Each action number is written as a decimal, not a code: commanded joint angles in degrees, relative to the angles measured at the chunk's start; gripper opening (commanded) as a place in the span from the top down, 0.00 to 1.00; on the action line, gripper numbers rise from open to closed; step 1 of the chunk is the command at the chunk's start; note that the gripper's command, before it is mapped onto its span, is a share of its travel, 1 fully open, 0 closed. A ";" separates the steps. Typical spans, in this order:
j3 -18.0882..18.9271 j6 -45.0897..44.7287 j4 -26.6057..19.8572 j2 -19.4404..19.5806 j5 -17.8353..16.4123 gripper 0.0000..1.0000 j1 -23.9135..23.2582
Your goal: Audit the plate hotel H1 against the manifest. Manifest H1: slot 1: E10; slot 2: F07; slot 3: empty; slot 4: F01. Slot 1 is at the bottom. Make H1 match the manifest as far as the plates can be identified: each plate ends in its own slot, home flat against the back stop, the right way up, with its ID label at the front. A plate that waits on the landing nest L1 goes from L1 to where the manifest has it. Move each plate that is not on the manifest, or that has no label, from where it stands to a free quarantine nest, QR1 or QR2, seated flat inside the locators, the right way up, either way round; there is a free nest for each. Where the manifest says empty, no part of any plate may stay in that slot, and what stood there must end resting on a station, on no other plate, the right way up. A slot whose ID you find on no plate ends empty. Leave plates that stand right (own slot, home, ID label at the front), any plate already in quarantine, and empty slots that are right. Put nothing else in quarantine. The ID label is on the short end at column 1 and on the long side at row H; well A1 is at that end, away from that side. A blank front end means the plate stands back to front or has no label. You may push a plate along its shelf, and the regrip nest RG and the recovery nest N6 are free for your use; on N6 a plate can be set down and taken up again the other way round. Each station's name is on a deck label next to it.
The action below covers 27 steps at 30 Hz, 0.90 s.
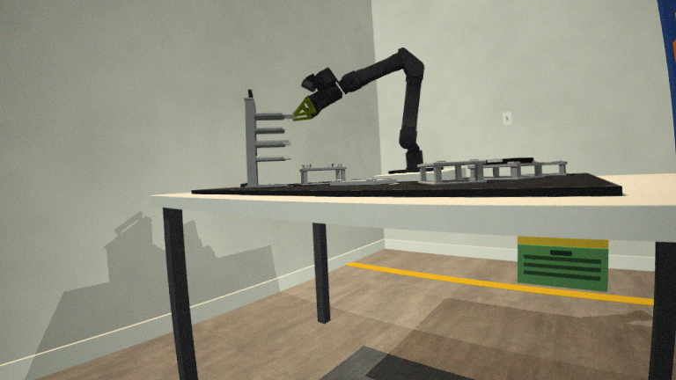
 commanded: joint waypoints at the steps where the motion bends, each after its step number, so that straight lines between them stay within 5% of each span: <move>1: 0.26 0.00 -0.15 -0.23 0.04 0.00 0.05; 10: 2.12 -0.10 -2.57 -0.76 -0.13 0.00 -0.14; 27: -1.65 -1.21 -4.33 -5.85 -1.99 0.00 -2.27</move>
